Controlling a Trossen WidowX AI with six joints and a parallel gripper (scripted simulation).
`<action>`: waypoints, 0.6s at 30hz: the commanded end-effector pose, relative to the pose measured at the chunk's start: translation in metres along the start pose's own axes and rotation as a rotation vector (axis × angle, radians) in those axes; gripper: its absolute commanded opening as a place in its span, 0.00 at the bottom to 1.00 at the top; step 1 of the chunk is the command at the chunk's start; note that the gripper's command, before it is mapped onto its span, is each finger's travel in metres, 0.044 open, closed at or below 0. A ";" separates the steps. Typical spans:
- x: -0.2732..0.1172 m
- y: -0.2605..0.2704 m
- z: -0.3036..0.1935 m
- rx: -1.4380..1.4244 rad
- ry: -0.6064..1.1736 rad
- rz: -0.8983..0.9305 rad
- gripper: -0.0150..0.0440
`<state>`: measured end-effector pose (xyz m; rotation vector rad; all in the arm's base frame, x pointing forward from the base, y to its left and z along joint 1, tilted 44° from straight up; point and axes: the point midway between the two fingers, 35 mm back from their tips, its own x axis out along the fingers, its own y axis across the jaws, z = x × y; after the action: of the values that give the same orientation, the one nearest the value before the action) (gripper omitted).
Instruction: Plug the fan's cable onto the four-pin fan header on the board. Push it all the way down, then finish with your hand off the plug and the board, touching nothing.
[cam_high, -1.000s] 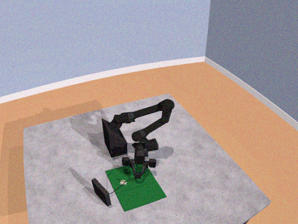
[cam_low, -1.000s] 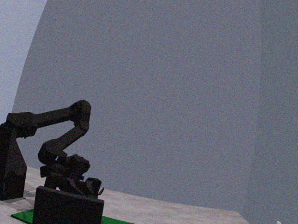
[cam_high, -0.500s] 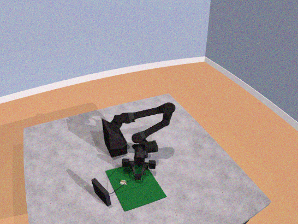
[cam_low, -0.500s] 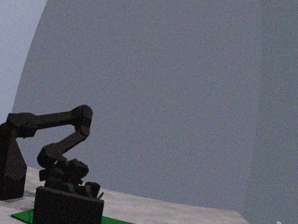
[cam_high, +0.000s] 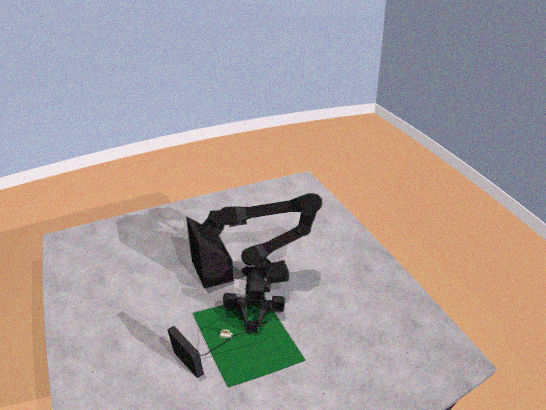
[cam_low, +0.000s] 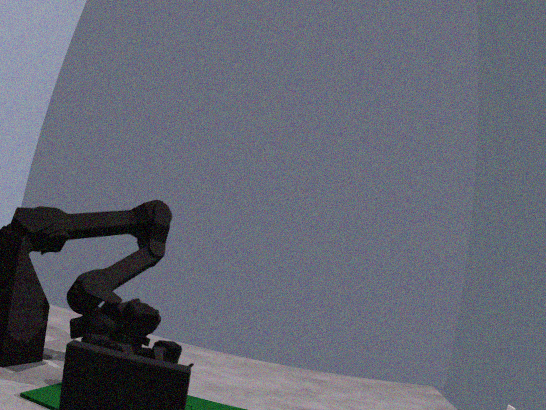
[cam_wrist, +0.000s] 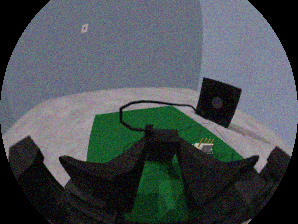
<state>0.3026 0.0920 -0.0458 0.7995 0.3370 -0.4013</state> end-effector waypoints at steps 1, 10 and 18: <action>0.002 0.002 -0.003 0.009 -0.007 0.004 0.25; 0.001 0.000 -0.007 0.000 0.000 0.000 0.25; 0.001 0.000 -0.007 0.000 0.000 0.000 0.25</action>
<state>0.3027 0.0968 -0.0509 0.8013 0.3351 -0.4021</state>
